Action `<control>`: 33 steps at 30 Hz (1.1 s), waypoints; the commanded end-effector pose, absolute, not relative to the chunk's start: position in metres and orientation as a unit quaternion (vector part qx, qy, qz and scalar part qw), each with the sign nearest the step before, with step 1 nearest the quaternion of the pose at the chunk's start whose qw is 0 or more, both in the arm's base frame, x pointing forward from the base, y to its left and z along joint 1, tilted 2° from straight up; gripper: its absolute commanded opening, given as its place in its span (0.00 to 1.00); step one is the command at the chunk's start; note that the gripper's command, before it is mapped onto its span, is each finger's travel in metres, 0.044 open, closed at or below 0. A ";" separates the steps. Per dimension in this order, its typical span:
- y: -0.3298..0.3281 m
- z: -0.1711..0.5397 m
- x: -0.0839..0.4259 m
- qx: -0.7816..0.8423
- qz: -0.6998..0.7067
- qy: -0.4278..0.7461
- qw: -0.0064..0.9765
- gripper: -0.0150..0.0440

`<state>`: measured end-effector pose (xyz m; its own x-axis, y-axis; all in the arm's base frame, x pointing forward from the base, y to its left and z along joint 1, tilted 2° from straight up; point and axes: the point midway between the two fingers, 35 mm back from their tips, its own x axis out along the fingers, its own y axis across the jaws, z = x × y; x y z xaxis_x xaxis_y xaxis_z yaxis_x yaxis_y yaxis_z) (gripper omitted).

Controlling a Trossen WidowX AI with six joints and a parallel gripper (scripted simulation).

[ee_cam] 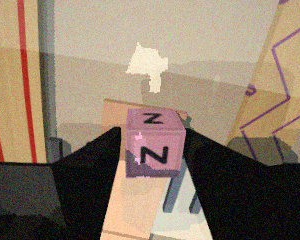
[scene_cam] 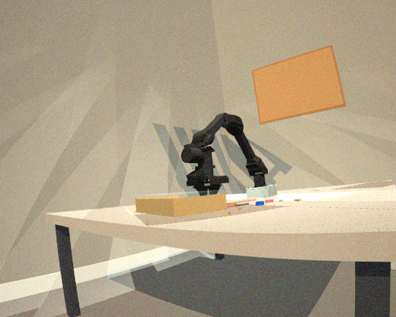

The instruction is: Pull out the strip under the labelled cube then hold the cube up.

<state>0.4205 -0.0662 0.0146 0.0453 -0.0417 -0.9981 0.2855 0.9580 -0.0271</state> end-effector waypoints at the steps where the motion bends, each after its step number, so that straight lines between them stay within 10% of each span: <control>1: -0.066 0.015 0.421 0.090 -0.114 0.681 0.718 0.49; 10: -0.066 0.017 0.418 0.090 -0.114 0.681 0.718 0.25; 33: -0.053 0.054 0.344 0.090 -0.111 0.684 0.715 0.25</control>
<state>0.3517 -0.0548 0.0509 0.0300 -0.0391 -0.9988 0.2816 0.9591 -0.0291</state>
